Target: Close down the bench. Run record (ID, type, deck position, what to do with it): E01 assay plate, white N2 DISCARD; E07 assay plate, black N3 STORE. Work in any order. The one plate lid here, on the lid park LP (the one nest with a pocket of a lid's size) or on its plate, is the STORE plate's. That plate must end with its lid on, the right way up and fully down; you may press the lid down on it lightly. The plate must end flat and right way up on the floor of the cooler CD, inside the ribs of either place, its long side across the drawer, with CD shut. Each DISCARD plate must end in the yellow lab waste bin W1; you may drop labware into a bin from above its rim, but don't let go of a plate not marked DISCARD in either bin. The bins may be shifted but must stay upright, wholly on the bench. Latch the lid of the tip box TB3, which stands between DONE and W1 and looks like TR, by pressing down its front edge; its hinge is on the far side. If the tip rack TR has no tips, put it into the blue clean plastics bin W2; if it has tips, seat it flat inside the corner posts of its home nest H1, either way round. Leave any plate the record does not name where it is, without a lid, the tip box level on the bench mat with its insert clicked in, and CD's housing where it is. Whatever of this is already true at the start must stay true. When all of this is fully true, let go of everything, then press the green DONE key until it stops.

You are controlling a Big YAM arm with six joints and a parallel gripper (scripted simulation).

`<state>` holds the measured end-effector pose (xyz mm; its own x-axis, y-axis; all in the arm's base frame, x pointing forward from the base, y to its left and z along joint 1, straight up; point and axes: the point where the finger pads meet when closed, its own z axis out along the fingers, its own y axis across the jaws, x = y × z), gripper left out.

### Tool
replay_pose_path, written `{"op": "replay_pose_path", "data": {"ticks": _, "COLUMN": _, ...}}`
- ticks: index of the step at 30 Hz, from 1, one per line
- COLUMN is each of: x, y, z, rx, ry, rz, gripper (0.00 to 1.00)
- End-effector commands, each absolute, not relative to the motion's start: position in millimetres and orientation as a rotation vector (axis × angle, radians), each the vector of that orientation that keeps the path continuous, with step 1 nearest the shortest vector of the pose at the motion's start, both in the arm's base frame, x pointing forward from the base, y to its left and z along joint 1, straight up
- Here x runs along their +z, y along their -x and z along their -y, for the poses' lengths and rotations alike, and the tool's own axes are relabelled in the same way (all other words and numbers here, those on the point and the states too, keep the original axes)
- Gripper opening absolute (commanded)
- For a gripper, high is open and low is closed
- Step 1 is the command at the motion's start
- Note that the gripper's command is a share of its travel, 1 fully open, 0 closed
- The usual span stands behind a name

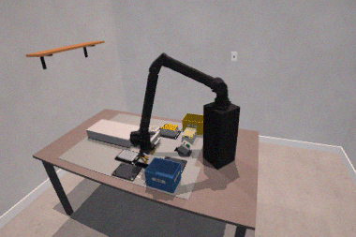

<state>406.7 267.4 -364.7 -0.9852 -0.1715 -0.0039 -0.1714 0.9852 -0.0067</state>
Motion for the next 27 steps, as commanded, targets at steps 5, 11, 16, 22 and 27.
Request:
{"op": "replay_pose_path", "data": {"ticks": 5, "x": -366.8, "y": -421.4, "z": -273.1, "rx": 0.013, "ry": 0.281, "rz": -3.097, "gripper": 1.00}}
{"op": "replay_pose_path", "data": {"ticks": 11, "x": -374.9, "y": -421.8, "z": -272.8, "rx": 0.014, "ry": 0.280, "rz": -3.096, "gripper": 1.00}}
{"op": "replay_pose_path", "data": {"ticks": 16, "x": -381.6, "y": -421.6, "z": -272.4, "rx": 0.013, "ry": 0.280, "rz": -3.097, "gripper": 1.00}}
{"op": "replay_pose_path", "data": {"ticks": 22, "x": -385.7, "y": -421.6, "z": -272.2, "rx": 0.013, "ry": 0.279, "rz": -3.098, "gripper": 1.00}}
{"op": "replay_pose_path", "data": {"ticks": 27, "x": -383.7, "y": -422.1, "z": -273.5, "rx": 0.012, "ry": 0.278, "rz": -3.097, "gripper": 1.00}}
